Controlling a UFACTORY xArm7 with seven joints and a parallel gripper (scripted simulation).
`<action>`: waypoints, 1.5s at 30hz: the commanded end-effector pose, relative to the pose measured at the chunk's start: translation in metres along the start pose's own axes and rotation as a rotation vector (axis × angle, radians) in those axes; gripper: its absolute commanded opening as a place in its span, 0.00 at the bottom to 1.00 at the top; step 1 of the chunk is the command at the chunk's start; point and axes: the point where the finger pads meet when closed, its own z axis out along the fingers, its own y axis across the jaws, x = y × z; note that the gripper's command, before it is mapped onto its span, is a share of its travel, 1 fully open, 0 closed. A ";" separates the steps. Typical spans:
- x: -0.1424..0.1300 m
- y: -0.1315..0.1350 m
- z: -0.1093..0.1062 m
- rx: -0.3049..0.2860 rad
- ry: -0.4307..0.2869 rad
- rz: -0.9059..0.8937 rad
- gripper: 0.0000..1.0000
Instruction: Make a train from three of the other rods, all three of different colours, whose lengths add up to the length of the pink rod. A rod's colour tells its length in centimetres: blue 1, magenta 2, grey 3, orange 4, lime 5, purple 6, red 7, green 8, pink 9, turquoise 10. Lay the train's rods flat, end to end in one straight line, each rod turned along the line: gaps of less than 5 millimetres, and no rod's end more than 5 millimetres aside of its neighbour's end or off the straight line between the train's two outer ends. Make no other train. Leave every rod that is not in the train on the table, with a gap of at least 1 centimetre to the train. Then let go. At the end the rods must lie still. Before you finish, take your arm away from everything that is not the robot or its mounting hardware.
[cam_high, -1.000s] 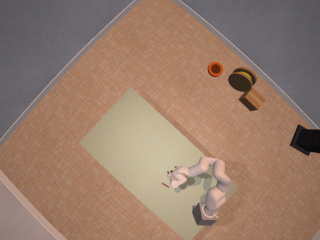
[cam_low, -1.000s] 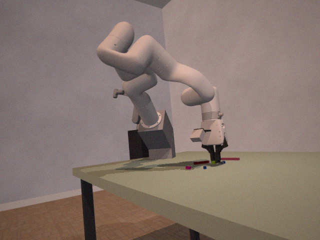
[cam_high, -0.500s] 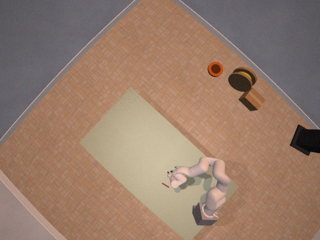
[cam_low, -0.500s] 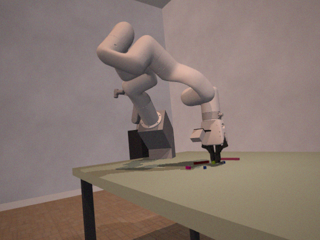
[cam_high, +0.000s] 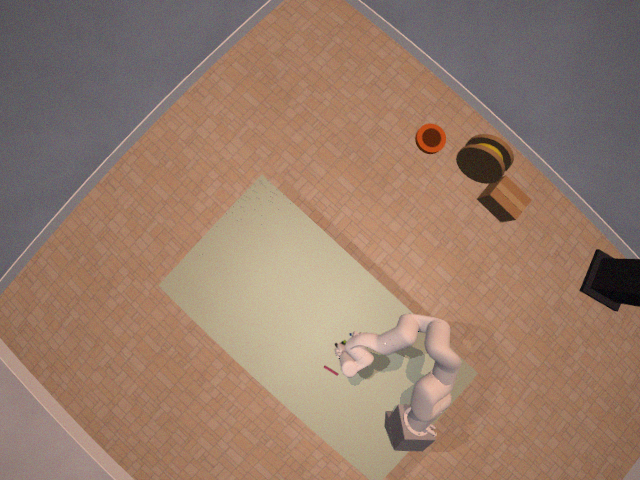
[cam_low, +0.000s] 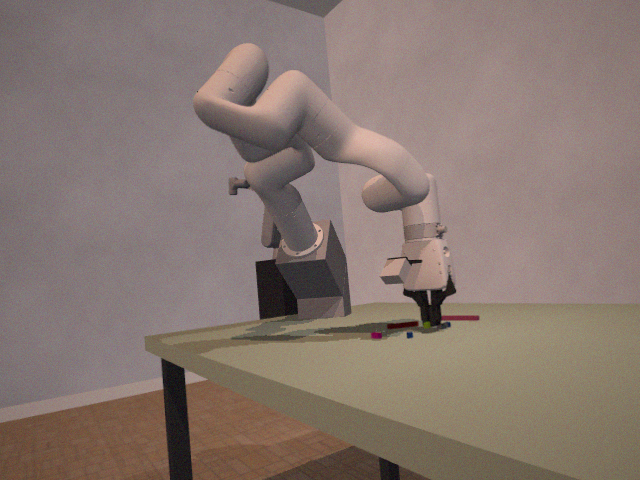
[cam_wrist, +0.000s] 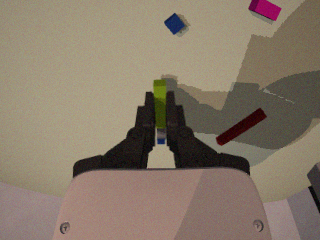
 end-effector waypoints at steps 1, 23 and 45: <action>-0.001 -0.001 -0.001 0.004 -0.001 -0.001 0.04; -0.001 -0.002 -0.001 0.004 -0.001 -0.001 0.04; -0.001 -0.002 0.003 0.004 -0.001 -0.001 0.04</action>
